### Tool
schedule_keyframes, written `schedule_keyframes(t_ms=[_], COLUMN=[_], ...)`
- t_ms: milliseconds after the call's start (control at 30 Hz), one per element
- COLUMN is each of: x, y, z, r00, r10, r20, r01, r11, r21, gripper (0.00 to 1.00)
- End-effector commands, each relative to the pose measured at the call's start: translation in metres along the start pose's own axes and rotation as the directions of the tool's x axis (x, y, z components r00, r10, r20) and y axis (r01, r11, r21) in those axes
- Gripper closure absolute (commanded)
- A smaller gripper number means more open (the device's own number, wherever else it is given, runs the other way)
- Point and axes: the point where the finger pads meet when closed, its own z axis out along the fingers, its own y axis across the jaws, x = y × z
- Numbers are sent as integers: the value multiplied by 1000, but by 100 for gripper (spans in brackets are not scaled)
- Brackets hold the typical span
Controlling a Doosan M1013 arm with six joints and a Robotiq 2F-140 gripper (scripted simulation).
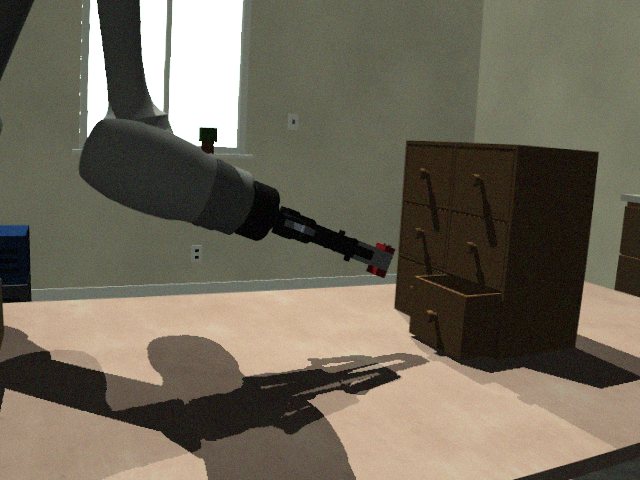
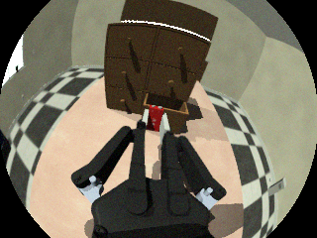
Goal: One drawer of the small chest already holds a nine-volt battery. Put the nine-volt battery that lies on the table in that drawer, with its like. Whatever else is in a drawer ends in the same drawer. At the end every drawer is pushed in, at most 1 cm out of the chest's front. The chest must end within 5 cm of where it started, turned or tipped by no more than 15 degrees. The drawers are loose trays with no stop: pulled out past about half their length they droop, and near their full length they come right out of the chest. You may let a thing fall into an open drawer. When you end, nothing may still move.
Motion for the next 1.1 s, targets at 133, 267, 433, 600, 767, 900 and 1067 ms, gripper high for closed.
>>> schedule_keyframes(t_ms=[133,267,433,600,767,900,1067], x=[10,15,22,26,31,35,38], y=[1,1,2,2,2,2,2], z=[28,44,62,73,88,97,107], r00=[1000,1000,1000,1000,1000,1000,1000], r10=[4,4,4,4,4,4,4], r20=[0,0,0,0,0,0,0], r01=[-4,-4,-4,-4,-4,-4,-4], r11=[1000,1000,1000,1000,1000,1000,1000], r21=[-3,-3,-3,-3,-3,-3,-3], gripper=[86,86,86,86,86,86,86])
